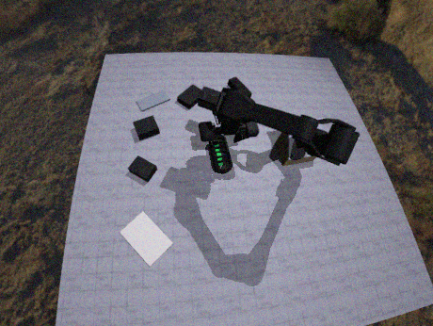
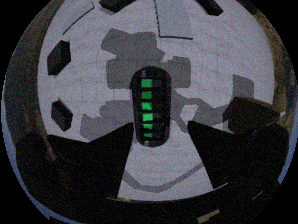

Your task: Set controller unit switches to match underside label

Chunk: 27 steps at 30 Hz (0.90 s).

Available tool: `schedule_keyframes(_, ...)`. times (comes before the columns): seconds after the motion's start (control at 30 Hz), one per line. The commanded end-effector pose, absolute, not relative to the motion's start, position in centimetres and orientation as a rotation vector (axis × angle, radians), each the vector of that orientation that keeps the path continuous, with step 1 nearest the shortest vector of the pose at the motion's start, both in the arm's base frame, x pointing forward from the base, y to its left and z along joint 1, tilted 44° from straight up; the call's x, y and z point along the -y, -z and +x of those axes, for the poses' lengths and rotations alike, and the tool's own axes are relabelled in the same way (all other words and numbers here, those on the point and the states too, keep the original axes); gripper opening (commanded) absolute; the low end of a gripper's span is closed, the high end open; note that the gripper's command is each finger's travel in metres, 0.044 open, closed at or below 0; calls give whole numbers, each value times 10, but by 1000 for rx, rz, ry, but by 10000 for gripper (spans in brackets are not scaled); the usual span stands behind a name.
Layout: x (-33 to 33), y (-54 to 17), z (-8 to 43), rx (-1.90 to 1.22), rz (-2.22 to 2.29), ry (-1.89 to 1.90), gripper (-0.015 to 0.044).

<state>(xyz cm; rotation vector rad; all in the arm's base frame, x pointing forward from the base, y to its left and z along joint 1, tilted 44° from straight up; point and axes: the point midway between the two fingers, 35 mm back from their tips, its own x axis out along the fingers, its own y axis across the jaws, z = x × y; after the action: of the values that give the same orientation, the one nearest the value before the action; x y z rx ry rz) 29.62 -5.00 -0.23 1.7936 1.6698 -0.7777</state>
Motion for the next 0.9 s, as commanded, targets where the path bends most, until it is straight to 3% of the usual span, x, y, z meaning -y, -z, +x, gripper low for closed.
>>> schedule_keyframes(0.0, 27, 21, 273, -1697, 1793, 774, 230)
schedule_keyframes(0.3, 19, 29, 263, -1701, 1791, 769, 0)
schedule_keyframes(0.87, 20, 29, 263, -1701, 1785, 769, 0)
